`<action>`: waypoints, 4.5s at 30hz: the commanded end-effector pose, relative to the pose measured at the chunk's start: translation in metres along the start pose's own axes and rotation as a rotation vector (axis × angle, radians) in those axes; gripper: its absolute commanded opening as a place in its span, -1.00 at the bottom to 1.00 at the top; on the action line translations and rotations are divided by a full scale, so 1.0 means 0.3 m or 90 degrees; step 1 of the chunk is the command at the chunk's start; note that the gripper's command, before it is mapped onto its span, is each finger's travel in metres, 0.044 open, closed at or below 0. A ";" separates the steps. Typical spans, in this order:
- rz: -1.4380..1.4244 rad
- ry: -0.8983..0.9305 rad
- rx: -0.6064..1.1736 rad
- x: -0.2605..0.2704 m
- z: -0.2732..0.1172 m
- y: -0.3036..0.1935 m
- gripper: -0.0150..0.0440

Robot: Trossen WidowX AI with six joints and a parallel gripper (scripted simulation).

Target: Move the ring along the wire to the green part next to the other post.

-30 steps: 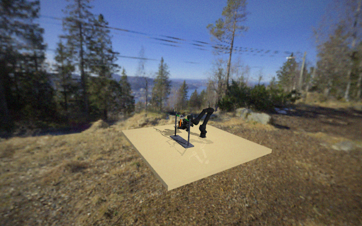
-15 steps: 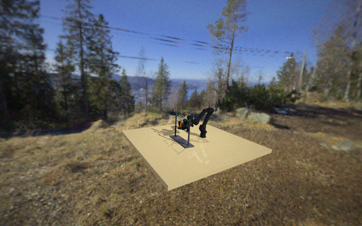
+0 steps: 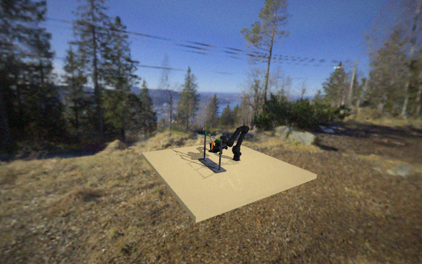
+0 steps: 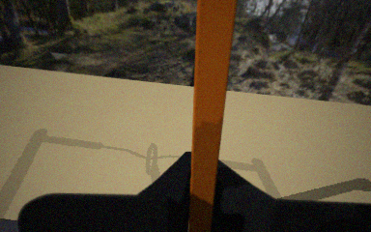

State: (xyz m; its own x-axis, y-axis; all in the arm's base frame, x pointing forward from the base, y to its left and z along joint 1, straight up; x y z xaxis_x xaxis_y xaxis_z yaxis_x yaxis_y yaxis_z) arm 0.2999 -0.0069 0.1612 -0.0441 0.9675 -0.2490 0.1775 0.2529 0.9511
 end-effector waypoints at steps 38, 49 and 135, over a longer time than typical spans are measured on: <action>0.133 -0.037 0.042 0.212 -0.009 0.092 -1.00; 0.083 -0.019 0.039 0.216 -0.009 0.092 -1.00; 0.059 0.002 0.036 0.333 -0.021 0.078 0.05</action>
State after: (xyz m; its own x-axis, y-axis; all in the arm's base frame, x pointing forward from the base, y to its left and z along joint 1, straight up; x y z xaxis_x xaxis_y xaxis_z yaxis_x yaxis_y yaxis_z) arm 0.2990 0.0956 0.1573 -0.0301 0.9860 -0.1639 0.2367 0.1664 0.9572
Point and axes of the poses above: the point midway between the two fingers, 35 mm back from their tips, its own z axis out along the fingers, its own x axis across the jaws, y = z × x, the point moved 3 cm from there along -z, back along the fingers, and after that the axes turned 10 degrees about -z, right-handed, at the moved point
